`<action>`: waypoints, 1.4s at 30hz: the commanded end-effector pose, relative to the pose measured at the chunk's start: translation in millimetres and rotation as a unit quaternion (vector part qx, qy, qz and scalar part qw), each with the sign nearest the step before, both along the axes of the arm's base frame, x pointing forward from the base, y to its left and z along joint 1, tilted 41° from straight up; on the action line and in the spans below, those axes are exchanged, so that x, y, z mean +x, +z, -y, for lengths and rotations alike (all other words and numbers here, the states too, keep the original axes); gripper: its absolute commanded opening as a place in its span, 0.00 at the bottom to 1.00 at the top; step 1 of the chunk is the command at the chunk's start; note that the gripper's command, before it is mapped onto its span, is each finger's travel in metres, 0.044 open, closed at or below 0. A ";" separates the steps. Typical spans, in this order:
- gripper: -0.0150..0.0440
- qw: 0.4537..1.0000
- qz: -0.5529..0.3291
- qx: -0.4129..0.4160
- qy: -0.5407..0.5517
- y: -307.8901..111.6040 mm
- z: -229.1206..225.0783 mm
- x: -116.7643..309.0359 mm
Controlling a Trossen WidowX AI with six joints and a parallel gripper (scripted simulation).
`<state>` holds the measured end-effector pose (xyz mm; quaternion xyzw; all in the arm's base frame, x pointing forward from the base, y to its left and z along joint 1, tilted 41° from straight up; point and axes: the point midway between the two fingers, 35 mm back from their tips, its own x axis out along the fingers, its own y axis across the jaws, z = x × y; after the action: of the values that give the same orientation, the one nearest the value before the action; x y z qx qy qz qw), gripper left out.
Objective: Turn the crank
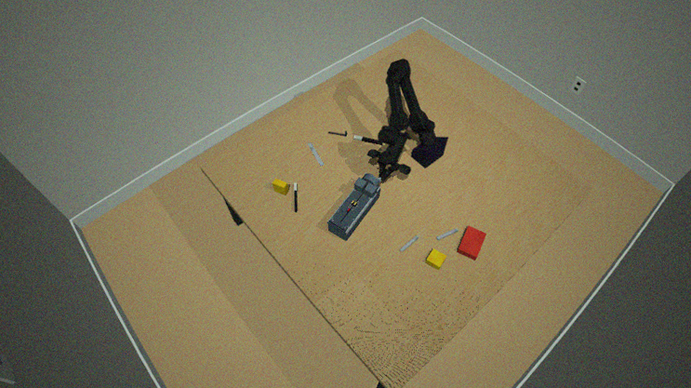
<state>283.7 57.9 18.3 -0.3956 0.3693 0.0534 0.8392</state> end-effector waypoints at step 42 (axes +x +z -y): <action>0.25 1.000 0.005 0.002 0.004 35.2 5.8 8.7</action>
<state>289.6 56.2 46.1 -0.3965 0.3704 0.0656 0.8374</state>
